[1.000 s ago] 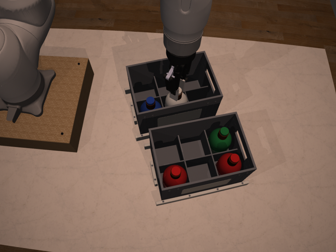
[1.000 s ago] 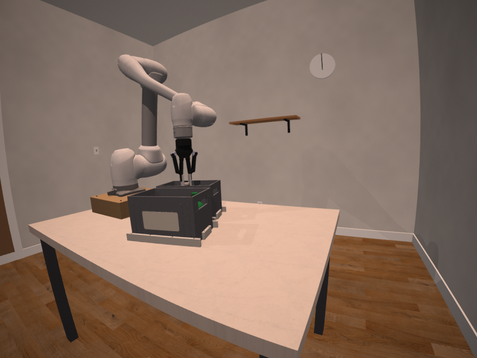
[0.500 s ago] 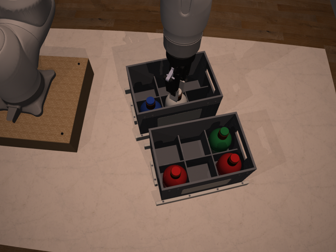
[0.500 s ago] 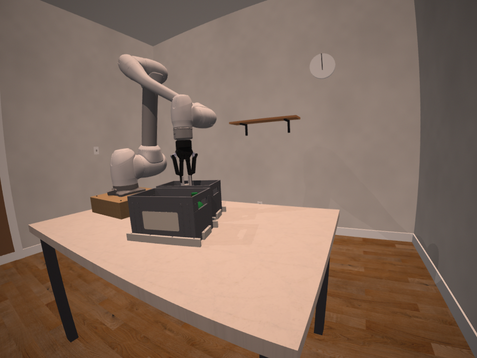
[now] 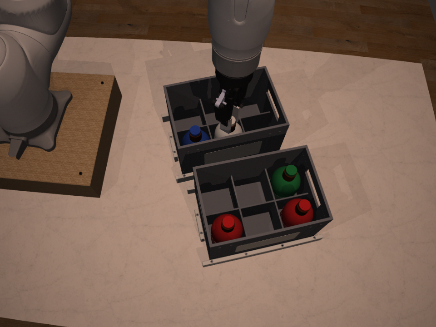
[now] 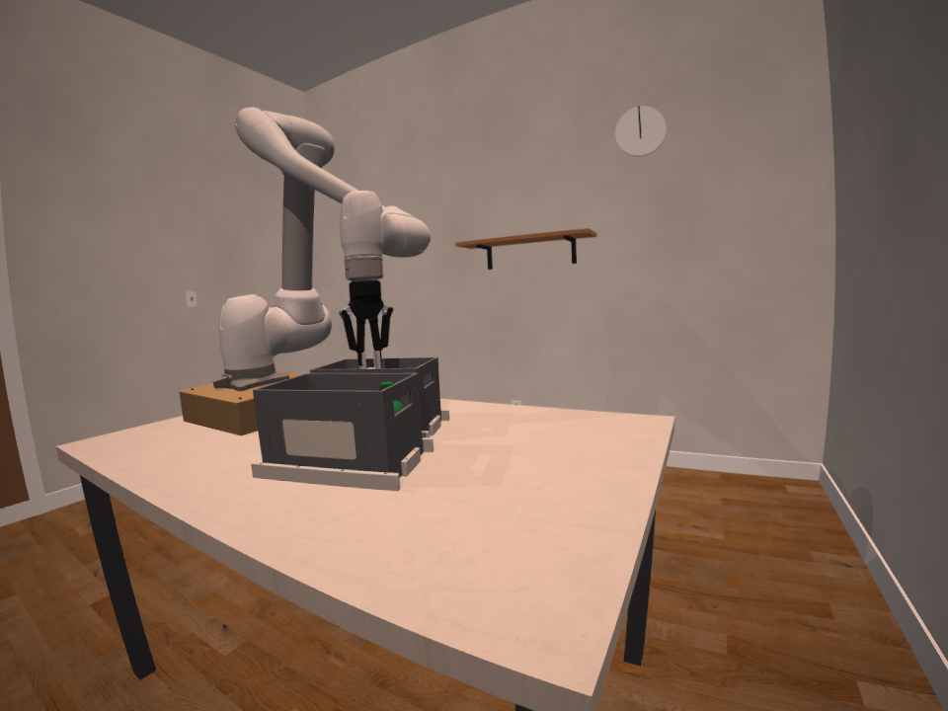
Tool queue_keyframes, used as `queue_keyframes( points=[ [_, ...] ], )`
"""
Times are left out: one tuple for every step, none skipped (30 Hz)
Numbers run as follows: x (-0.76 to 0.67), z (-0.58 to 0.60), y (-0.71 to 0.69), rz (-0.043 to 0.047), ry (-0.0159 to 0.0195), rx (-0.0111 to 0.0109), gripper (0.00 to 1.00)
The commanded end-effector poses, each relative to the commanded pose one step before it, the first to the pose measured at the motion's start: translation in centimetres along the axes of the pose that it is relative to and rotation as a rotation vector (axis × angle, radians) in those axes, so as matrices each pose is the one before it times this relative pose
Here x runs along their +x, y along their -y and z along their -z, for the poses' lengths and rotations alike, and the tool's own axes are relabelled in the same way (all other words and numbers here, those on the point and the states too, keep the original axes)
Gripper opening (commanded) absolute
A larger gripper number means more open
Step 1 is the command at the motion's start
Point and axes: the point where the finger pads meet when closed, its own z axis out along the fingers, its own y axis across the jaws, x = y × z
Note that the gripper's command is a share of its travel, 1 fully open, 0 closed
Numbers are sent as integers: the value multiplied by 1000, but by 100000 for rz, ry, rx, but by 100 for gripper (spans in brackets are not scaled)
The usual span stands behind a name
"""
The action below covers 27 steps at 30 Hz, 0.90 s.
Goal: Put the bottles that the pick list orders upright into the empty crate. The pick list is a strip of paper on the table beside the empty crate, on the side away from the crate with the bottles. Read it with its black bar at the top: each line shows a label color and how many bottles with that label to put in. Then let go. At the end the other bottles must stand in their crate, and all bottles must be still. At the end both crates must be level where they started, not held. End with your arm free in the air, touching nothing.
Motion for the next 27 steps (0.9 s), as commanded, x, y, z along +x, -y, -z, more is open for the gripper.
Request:
queue_keyframes(
  points=[
    [-2, -115, 2, 3, -1, 20, 0],
    [0, -50, 0, 0, 0, 0, 0],
    [0, -50, 0, 0, 0, 0, 0],
    [0, -50, 0, 0, 0, 0, 0],
    [0, -50, 0, 0, 0, 0, 0],
    [0, -50, 0, 0, 0, 0, 0],
    [0, -50, 0, 0, 0, 0, 0],
    [0, -50, 0, 0, 0, 0, 0],
    [0, 0, 0, 0, 0, 0, 0],
    [0, 0, 0, 0, 0, 0, 0],
    [0, 0, 0, 0, 0, 0, 0],
    [0, 0, 0, 0, 0, 0, 0],
    [0, 0, 0, 0, 0, 0, 0],
    [0, 0, 0, 0, 0, 0, 0],
    [0, 0, 0, 0, 0, 0, 0],
    [0, 0, 0, 0, 0, 0, 0],
    [0, 0, 0, 0, 0, 0, 0],
    [0, 0, 0, 0, 0, 0, 0],
    [0, 0, 0, 0, 0, 0, 0],
    [0, 0, 0, 0, 0, 0, 0],
    [0, 0, 0, 0, 0, 0, 0],
    [0, 0, 0, 0, 0, 0, 0],
    [0, 0, 0, 0, 0, 0, 0],
    [0, 0, 0, 0, 0, 0, 0],
    [0, 0, 0, 0, 0, 0, 0],
    [0, 0, 0, 0, 0, 0, 0],
    [0, 0, 0, 0, 0, 0, 0]
  ],
)
